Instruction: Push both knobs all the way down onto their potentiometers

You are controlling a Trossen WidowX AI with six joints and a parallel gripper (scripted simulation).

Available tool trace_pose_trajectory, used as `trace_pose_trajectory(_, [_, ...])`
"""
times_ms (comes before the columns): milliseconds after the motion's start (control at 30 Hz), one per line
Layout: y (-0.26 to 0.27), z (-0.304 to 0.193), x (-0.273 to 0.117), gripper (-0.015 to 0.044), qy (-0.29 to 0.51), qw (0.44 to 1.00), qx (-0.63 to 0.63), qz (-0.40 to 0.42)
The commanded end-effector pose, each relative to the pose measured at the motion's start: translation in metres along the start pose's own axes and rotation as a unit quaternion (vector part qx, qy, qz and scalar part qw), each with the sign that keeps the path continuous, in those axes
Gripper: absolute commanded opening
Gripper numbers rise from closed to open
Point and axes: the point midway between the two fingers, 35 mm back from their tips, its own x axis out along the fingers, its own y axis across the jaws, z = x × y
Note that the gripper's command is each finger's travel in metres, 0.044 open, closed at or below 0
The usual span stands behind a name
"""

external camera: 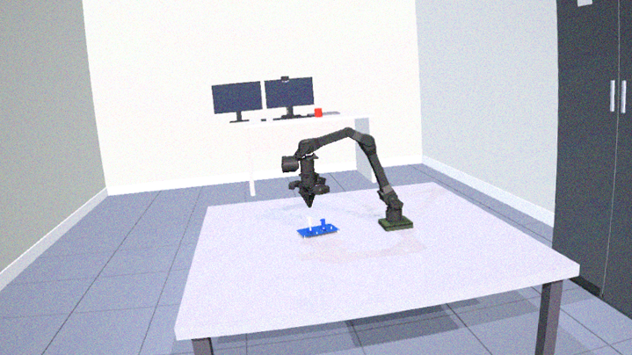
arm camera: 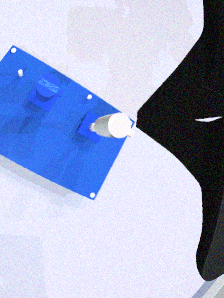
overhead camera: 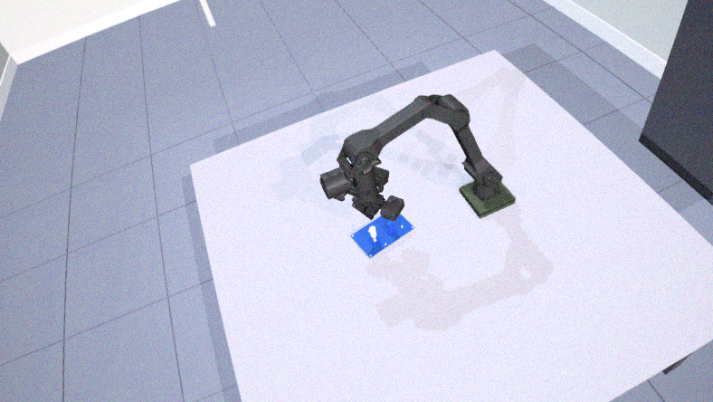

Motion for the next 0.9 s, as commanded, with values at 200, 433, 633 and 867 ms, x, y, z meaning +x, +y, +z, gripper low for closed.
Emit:
trace_pose_trajectory(200, [0.001, -0.005, -0.005, 0.0, -0.003, 0.985, 0.17, -0.006])
trace_pose_trajectory(433, [0.001, -0.006, -0.006, 0.0, -0.005, 0.973, 0.229, -0.007])
trace_pose_trajectory(633, [0.001, -0.006, 0.012, 0.0, -0.005, 0.973, 0.229, -0.007])
trace_pose_trajectory(867, [0.001, -0.006, 0.015, 0.0, -0.005, 0.973, 0.229, -0.007])
